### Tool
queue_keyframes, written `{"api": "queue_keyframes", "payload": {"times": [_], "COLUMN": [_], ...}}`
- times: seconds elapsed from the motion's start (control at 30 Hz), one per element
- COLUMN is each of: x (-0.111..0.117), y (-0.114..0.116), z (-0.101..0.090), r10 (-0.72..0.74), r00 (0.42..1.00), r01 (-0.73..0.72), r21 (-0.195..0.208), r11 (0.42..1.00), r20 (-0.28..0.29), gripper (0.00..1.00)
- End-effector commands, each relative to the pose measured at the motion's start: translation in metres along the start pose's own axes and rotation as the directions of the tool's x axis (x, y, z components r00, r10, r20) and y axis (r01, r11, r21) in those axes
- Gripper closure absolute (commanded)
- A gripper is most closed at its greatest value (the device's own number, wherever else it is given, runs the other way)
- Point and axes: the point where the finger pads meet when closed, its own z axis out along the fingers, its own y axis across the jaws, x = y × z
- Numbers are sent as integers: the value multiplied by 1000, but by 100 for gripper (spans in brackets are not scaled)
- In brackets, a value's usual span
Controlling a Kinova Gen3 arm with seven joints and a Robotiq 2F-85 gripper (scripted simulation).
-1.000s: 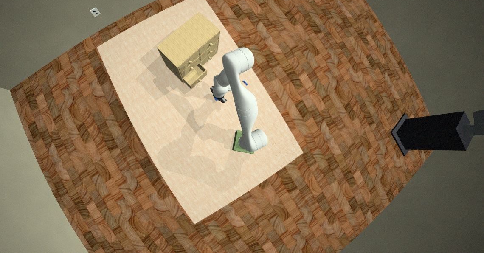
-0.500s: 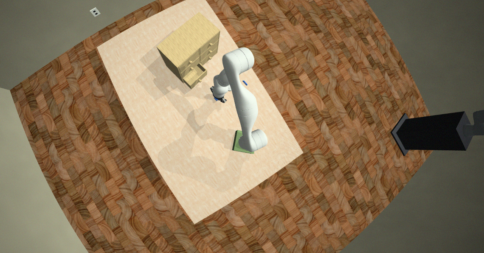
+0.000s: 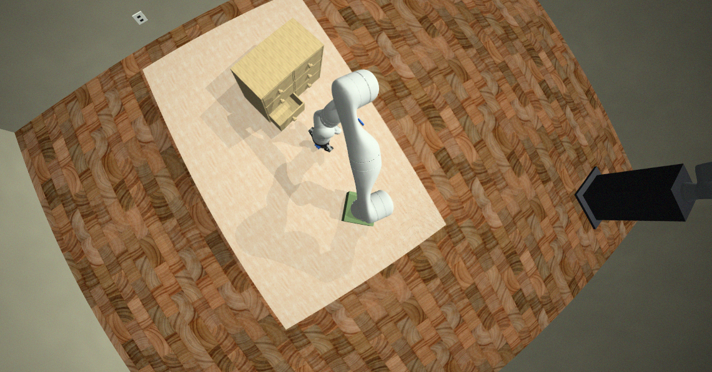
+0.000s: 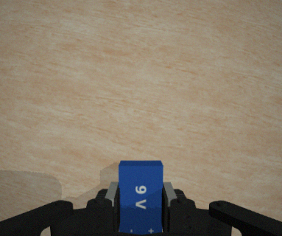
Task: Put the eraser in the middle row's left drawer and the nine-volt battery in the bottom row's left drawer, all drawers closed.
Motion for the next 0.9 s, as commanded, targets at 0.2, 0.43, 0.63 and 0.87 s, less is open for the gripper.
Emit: {"api": "queue_keyframes", "payload": {"times": [0.2,0.43,0.63,0.87], "x": [5,5,5,5], "y": [-3,-2,-2,-2], "z": [-31,-66,-86,-91], "r10": [12,12,12,12], "r00": [1000,1000,1000,1000], "r01": [-12,-12,-12,-12], "r21": [10,10,10,10], "r11": [1000,1000,1000,1000], "r20": [-1,-1,-1,-1], "gripper": [77,77,77,77]}}
